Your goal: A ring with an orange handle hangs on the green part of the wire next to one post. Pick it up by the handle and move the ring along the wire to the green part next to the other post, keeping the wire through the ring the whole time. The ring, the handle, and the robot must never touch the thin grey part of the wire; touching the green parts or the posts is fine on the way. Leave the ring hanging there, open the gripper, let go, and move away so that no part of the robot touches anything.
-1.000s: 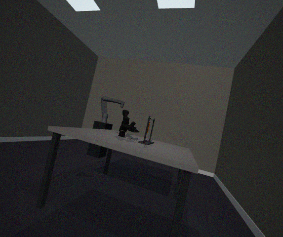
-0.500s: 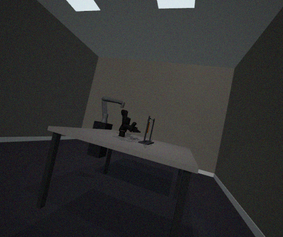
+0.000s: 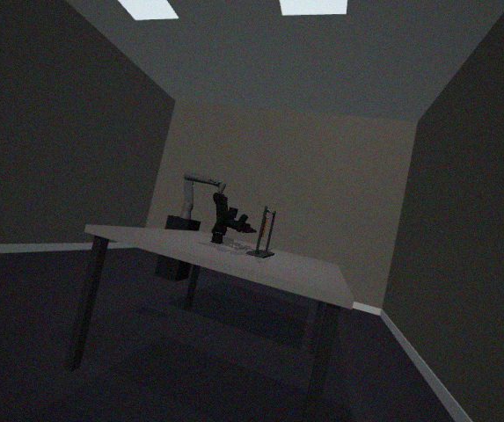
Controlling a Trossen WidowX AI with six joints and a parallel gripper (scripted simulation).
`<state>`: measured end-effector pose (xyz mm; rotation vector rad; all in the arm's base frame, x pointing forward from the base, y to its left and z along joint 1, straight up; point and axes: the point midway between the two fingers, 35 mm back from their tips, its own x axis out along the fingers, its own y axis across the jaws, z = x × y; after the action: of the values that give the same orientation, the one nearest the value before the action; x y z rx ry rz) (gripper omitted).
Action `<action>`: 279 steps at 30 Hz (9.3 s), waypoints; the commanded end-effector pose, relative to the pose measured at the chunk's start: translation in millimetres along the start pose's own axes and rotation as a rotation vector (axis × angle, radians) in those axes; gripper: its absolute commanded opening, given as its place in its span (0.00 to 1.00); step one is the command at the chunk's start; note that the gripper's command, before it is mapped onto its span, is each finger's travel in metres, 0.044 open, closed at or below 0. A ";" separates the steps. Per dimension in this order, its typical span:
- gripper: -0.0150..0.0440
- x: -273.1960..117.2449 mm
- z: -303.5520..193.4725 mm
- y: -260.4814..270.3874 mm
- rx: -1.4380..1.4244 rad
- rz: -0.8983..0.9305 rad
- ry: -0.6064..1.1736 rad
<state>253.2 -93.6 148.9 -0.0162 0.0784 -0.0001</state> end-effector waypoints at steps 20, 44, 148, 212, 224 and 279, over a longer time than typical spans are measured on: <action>0.53 29.5 6.2 -3.3 0.005 -0.003 -0.006; 0.53 66.3 4.3 -1.1 0.005 -0.003 -0.010; 0.00 73.1 20.3 10.4 0.003 -0.006 -0.010; 0.00 80.9 25.0 82.8 0.095 -0.168 -0.018; 0.00 79.5 25.5 85.1 0.029 -0.039 0.000; 0.00 63.7 22.7 137.5 0.013 0.007 0.052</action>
<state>318.3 40.5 165.2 -0.0143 0.1290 0.0179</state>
